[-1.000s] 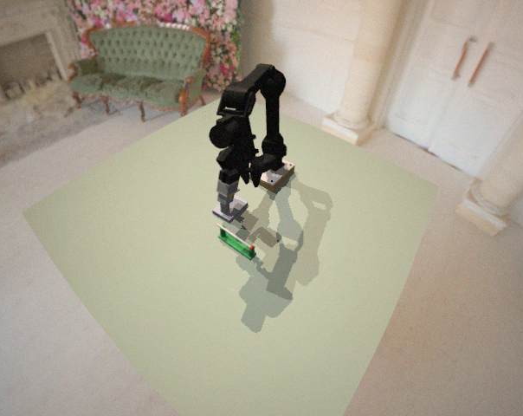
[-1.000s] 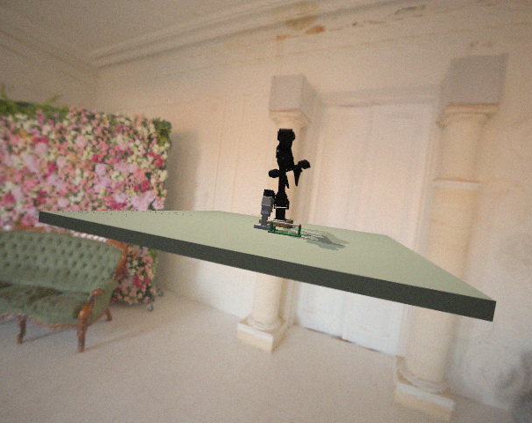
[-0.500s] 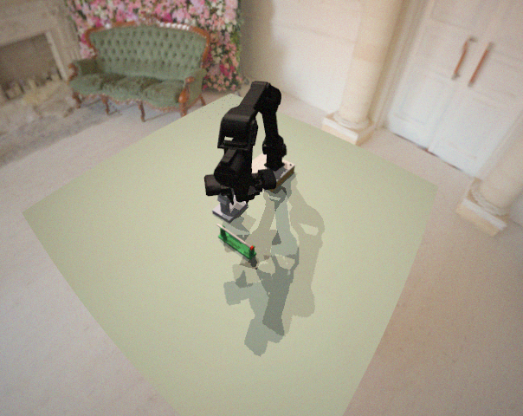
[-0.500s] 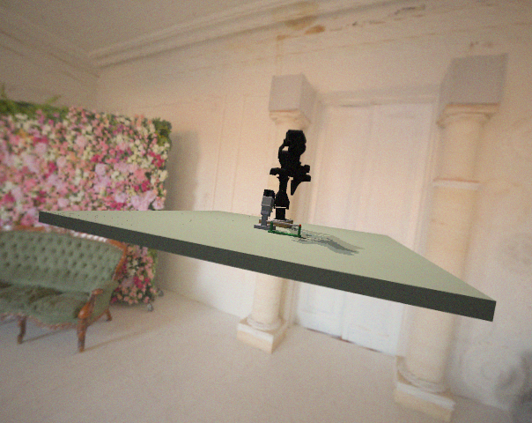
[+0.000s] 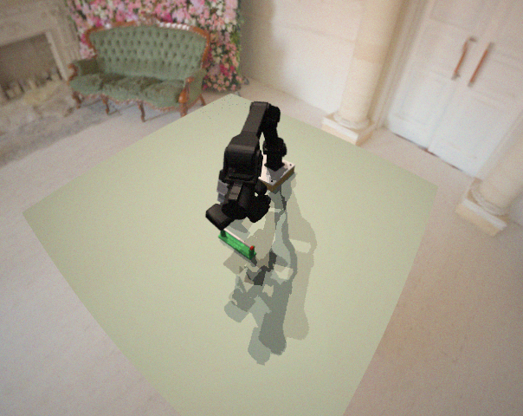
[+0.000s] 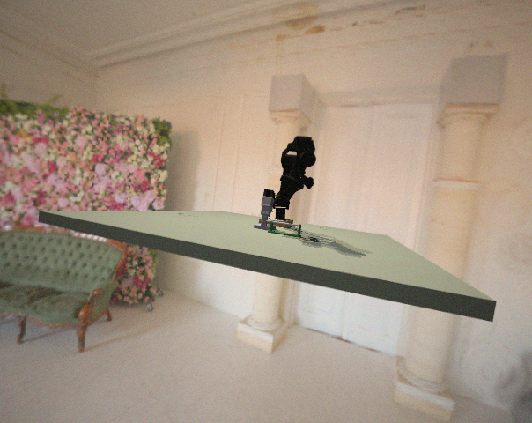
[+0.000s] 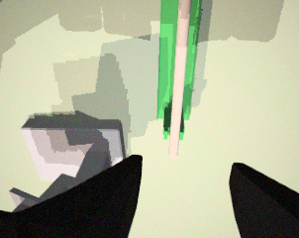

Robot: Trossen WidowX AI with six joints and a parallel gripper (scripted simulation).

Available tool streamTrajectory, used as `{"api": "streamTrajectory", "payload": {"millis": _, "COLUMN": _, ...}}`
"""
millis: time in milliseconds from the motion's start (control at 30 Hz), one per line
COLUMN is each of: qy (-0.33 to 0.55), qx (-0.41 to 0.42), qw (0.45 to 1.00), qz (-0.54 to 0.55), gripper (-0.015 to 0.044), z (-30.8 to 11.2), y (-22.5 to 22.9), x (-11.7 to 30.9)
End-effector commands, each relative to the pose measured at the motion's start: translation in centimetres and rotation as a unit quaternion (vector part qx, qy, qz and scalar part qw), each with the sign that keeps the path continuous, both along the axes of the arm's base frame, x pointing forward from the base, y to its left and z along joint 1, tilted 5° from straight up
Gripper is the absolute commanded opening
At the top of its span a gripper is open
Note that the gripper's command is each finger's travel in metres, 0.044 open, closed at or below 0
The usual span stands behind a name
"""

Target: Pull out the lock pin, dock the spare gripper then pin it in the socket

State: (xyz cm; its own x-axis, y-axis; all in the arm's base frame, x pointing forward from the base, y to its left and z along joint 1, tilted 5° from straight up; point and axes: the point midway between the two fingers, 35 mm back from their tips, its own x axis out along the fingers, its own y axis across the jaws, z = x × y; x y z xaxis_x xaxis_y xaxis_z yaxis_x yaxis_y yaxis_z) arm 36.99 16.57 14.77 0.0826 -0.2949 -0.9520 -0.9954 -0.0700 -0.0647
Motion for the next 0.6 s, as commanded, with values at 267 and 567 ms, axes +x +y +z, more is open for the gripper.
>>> {"api": "streamTrajectory", "payload": {"millis": 267, "qy": 0.002, "qx": -0.006, "qw": 1.000, "qz": 0.008, "gripper": 0.0180, "z": -3.7, "y": -0.1, "x": 0.6}}
{"api": "streamTrajectory", "payload": {"millis": 567, "qy": 0.006, "qx": -0.009, "qw": 1.000, "qz": 0.009, "gripper": 0.0180, "z": -7.0, "y": -0.3, "x": 0.5}}
